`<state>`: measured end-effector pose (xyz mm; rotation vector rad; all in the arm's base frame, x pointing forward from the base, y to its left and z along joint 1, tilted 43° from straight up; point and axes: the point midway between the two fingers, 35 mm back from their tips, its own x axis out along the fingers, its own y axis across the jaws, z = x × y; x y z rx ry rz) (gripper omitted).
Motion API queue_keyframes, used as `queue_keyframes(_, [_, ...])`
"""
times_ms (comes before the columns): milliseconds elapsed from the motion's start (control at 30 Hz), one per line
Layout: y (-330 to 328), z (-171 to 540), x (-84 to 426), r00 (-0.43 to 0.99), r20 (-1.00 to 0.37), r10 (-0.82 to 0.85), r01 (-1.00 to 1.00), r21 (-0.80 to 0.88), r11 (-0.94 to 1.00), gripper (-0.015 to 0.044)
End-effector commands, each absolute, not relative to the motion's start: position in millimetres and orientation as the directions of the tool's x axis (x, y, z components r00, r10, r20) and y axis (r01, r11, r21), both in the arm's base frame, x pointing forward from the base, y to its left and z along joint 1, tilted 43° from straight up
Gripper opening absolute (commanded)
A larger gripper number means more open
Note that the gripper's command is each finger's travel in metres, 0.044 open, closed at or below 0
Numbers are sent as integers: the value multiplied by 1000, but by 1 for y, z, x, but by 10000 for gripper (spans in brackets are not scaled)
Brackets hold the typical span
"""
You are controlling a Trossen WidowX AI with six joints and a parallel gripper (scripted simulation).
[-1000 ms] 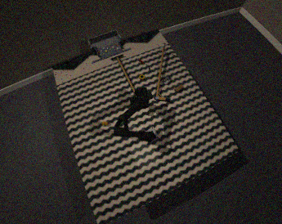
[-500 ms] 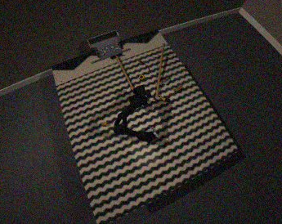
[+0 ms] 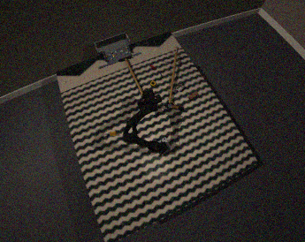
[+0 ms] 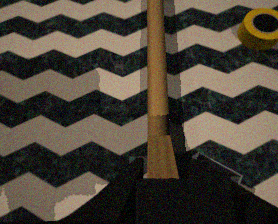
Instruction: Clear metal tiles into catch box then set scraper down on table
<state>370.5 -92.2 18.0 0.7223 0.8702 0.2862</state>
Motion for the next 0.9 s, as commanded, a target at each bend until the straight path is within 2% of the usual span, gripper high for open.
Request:
queue_keyframes(0, [-94,21,381,636,-590,497,54,677,734,0])
queue_keyframes(867, [-92,24,416,639,-586,498,52,679,733,0])
